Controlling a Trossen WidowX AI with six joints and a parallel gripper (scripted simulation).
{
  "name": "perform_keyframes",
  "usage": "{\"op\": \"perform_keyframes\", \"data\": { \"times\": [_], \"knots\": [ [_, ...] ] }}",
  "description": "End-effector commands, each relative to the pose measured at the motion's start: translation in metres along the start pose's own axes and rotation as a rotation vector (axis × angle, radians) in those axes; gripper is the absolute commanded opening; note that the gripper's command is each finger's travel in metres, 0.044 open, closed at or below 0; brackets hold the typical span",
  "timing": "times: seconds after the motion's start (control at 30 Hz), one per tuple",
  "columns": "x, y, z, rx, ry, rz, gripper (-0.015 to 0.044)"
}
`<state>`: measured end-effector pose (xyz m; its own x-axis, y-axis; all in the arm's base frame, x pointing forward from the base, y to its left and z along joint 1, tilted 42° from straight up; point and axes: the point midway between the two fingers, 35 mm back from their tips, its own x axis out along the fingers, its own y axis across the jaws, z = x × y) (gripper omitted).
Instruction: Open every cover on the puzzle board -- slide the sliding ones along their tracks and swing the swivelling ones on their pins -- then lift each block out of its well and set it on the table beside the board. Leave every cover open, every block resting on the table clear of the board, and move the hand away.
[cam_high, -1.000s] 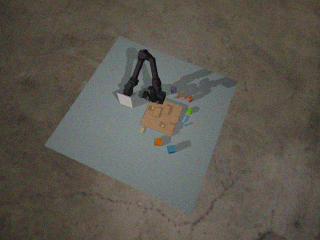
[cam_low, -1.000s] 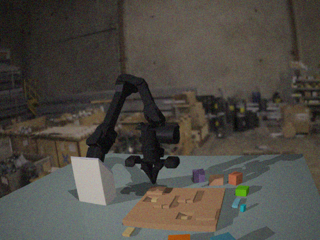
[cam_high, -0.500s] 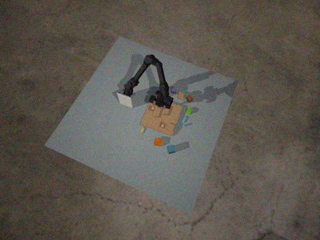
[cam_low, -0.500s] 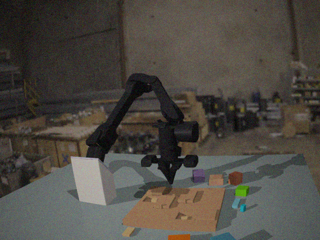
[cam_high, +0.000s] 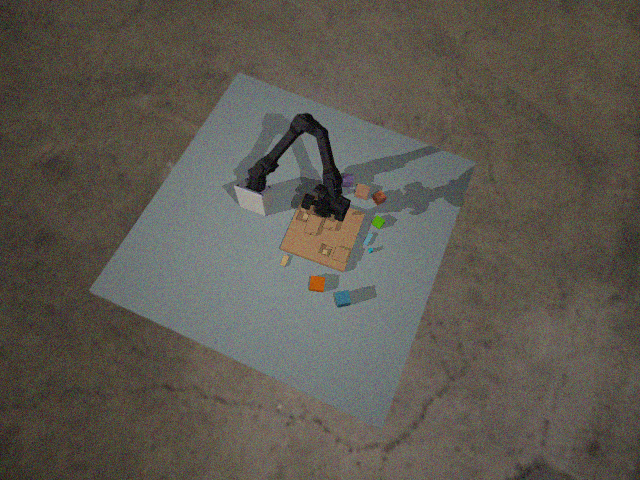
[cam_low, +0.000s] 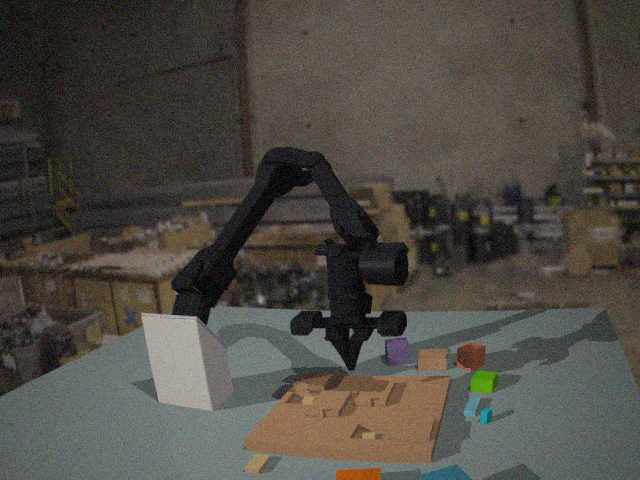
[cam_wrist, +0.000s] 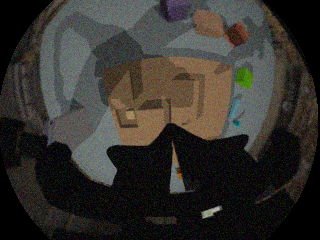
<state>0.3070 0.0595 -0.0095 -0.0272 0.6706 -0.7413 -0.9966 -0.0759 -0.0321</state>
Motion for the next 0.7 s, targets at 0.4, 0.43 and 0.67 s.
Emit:
{"op": "perform_keyframes", "data": {
  "times": [0.4,0.43,0.67],
  "knots": [
    [-0.0002,-0.0005,-0.0007,-0.004,0.003,0.002,0.0],
    [-0.0002,-0.0005,-0.0007,-0.004,0.003,0.002,0.0],
    [0.0032,-0.0008,-0.0009,-0.004,0.003,0.002,0.0]
  ]
}}
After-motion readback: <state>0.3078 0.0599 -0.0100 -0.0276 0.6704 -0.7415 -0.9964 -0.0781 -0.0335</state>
